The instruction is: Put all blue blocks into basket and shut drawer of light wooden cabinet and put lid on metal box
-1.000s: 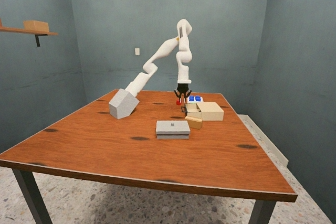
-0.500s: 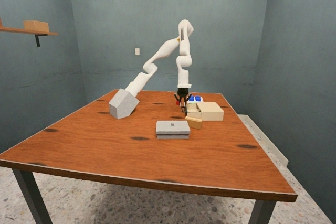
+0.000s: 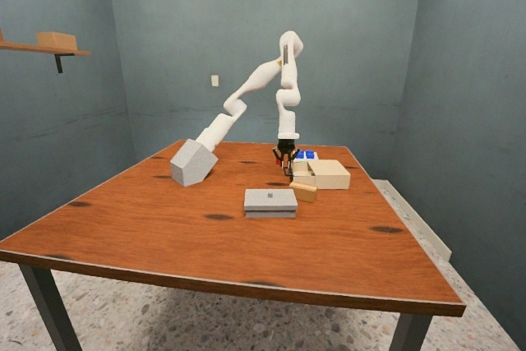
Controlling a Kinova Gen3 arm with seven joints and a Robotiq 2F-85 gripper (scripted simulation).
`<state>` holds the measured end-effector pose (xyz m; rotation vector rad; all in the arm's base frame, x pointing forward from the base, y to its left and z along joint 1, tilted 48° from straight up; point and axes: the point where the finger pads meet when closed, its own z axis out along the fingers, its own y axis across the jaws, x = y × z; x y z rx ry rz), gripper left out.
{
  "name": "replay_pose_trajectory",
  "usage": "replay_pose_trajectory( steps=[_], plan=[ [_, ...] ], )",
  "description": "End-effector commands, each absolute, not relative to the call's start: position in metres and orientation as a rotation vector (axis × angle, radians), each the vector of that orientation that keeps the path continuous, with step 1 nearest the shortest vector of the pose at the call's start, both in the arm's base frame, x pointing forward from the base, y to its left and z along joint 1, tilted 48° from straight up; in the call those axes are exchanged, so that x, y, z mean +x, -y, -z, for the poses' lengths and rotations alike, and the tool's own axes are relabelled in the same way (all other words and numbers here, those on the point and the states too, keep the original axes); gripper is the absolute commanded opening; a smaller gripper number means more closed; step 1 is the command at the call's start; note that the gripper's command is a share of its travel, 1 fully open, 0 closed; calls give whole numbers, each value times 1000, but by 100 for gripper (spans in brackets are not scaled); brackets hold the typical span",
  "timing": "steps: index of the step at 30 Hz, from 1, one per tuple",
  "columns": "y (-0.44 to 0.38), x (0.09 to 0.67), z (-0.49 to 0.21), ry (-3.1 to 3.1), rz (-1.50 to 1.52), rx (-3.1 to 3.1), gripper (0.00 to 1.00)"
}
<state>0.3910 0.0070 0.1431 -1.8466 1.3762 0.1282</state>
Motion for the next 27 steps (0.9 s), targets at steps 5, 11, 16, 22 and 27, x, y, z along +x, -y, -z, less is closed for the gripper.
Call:
replay_pose_trajectory(
  steps=[5, 11, 16, 22, 27],
  plan=[
    [-8, 391, -142, -1375, -126, -1847, 30],
    [-9, 390, -143, -1375, -127, -1847, 30],
    [-11, 389, -143, -1375, -127, -1847, 30],
    [-10, 389, -144, -1375, -125, -1847, 30],
    [-10, 389, -144, -1375, -125, -1847, 30]
  ],
)
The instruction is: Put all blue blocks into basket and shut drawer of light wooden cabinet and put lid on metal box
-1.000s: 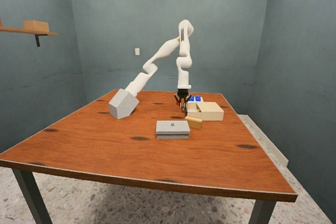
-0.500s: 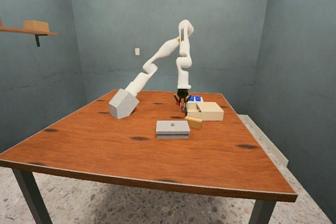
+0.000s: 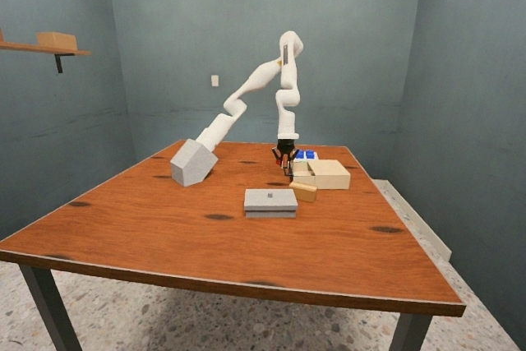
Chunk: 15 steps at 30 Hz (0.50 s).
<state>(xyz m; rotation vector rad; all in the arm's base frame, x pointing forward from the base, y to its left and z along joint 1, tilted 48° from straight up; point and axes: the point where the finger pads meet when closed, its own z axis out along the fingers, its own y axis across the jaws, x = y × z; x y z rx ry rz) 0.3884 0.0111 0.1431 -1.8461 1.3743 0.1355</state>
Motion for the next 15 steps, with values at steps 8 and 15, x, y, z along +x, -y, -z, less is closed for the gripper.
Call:
replay_pose_trajectory(
  steps=[8, 15],
  plan=[
    [-10, 391, -144, -1375, -124, -1847, 30],
    [-10, 391, -144, -1375, -124, -1847, 30]
  ],
)
